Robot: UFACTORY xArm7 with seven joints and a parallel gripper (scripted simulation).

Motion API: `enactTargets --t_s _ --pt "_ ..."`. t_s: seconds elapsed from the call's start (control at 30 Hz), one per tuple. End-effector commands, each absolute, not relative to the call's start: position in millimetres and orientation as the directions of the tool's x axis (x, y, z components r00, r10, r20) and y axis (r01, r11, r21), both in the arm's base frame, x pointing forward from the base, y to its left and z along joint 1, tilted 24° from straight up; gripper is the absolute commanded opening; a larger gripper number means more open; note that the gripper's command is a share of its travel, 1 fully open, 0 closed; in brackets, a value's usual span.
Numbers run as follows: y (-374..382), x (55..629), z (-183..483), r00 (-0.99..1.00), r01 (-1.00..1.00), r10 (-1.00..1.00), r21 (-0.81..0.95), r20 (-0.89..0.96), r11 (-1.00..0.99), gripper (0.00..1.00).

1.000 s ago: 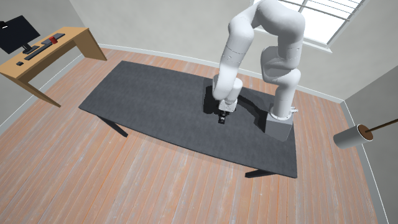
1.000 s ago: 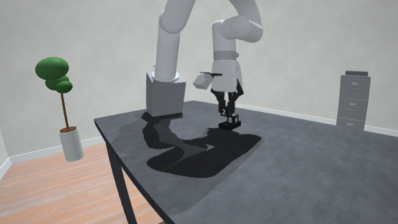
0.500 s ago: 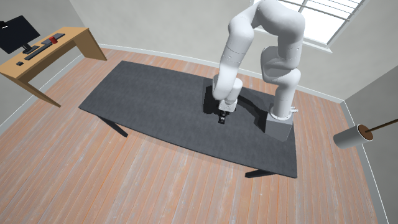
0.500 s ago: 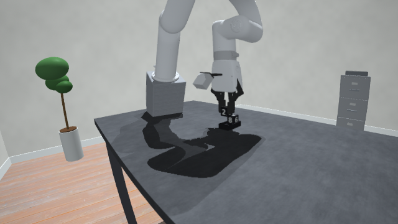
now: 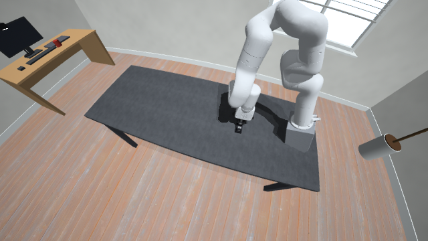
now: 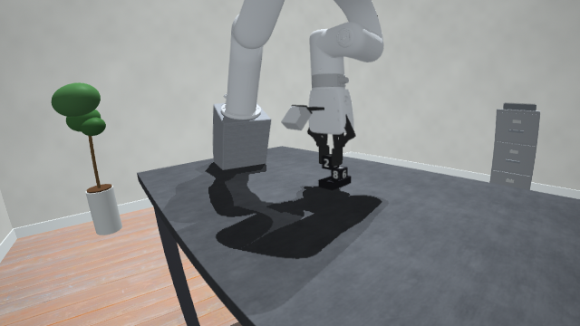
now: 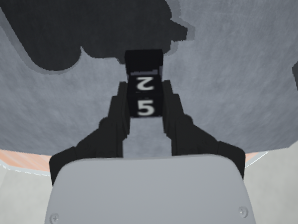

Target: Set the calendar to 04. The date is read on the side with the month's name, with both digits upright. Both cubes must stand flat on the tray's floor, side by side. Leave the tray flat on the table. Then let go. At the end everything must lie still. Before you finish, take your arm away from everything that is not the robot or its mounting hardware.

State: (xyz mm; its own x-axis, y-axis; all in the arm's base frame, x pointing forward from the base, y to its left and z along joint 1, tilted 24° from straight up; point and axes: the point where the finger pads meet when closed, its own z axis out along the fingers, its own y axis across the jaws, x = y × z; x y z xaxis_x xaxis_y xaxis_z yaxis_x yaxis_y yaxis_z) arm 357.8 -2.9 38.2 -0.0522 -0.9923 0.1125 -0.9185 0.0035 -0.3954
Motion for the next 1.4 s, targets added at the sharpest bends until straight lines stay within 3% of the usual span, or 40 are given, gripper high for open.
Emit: enactTargets --t_s 0.0,1.37 --pt "-2.5 358.4 38.7 -0.052 -0.918 -0.992 -0.396 0.112 0.004 0.27" --pt "-3.3 361.0 32.7 -0.052 -0.918 -0.992 -0.396 0.112 0.003 0.27"
